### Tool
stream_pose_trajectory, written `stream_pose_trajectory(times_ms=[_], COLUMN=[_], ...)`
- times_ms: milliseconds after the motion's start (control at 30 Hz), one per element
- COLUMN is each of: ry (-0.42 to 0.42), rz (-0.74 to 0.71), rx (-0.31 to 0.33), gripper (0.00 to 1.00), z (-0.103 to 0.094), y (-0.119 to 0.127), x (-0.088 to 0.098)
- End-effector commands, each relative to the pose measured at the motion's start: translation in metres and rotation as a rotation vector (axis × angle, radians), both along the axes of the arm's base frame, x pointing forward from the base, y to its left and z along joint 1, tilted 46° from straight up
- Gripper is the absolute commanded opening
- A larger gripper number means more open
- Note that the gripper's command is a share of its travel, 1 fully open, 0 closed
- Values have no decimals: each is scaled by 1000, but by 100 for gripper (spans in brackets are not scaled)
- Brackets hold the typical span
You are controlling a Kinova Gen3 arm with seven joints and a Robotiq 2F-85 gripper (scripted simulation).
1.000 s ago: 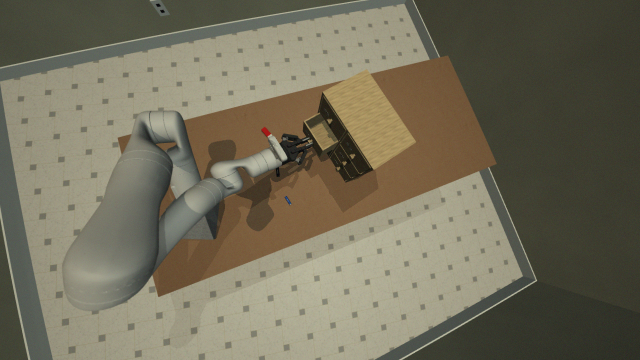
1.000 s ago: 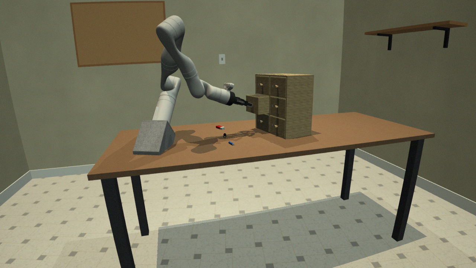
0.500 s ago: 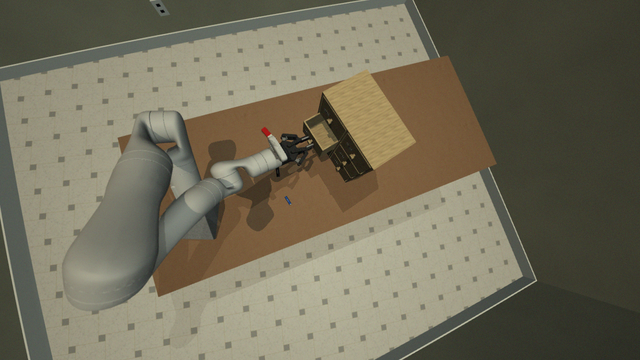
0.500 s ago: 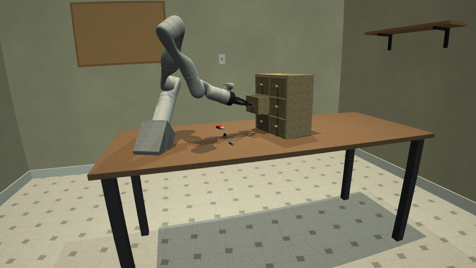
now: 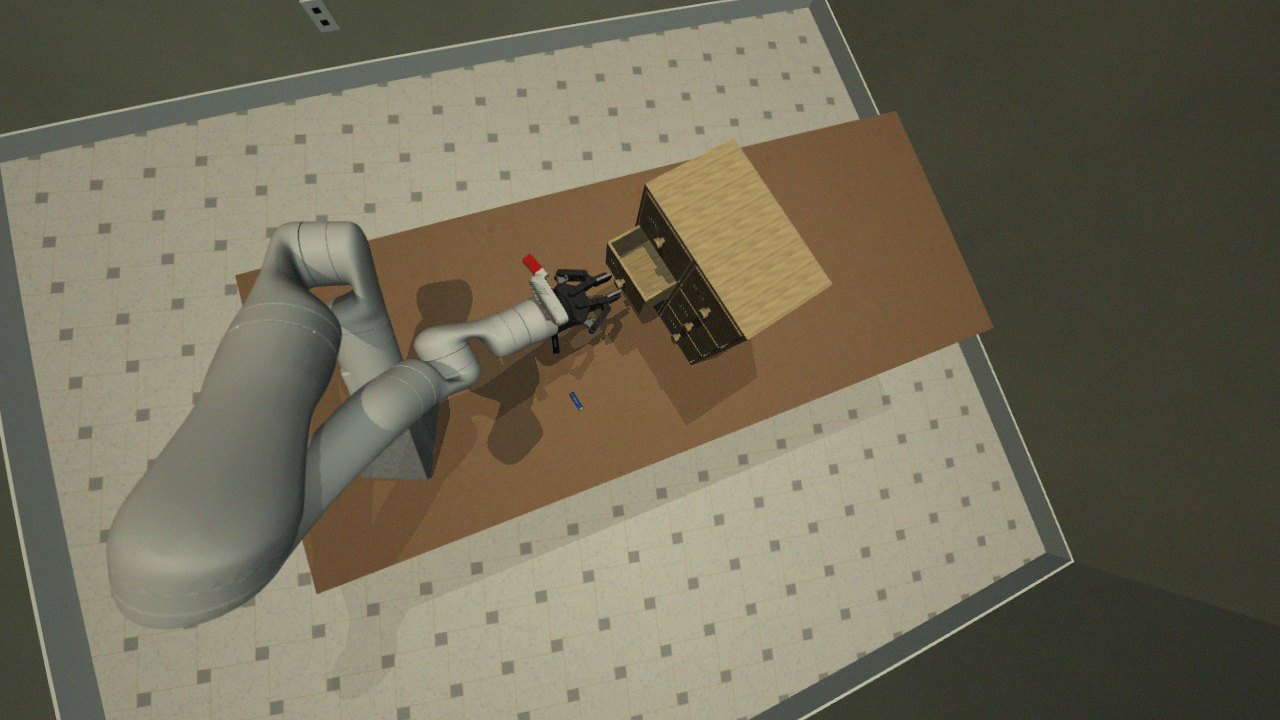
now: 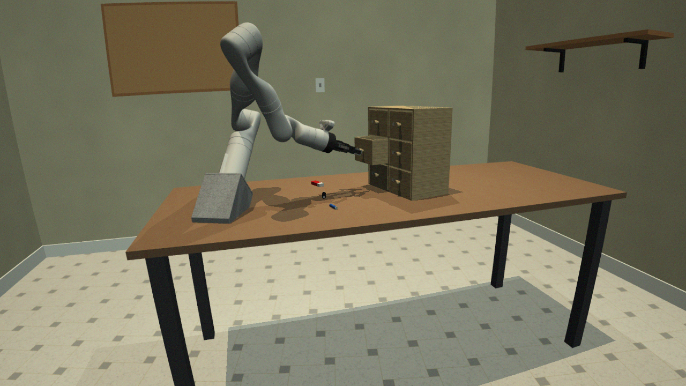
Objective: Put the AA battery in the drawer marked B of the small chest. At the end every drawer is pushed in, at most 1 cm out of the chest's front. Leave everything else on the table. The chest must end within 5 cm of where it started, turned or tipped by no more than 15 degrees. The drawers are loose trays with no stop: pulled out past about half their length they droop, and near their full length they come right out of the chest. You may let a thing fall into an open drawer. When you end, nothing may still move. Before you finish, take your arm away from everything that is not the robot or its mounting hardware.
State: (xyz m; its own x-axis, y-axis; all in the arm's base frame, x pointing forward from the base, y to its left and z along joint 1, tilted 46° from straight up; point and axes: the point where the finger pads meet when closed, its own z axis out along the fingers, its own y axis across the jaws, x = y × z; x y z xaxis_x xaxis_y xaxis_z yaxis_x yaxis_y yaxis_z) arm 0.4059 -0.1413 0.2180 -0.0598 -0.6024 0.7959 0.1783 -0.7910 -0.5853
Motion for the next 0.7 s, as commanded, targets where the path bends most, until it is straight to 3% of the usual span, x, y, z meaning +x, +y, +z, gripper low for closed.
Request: stream_pose_trajectory(times_ms=[0, 167, 667], ry=[1, 1, -3], rz=[-14, -7, -5], rx=[9, -5, -9], gripper=[33, 33, 33], z=[-5, -13, -16], y=[-4, -2, -1], x=[-13, -30, -39])
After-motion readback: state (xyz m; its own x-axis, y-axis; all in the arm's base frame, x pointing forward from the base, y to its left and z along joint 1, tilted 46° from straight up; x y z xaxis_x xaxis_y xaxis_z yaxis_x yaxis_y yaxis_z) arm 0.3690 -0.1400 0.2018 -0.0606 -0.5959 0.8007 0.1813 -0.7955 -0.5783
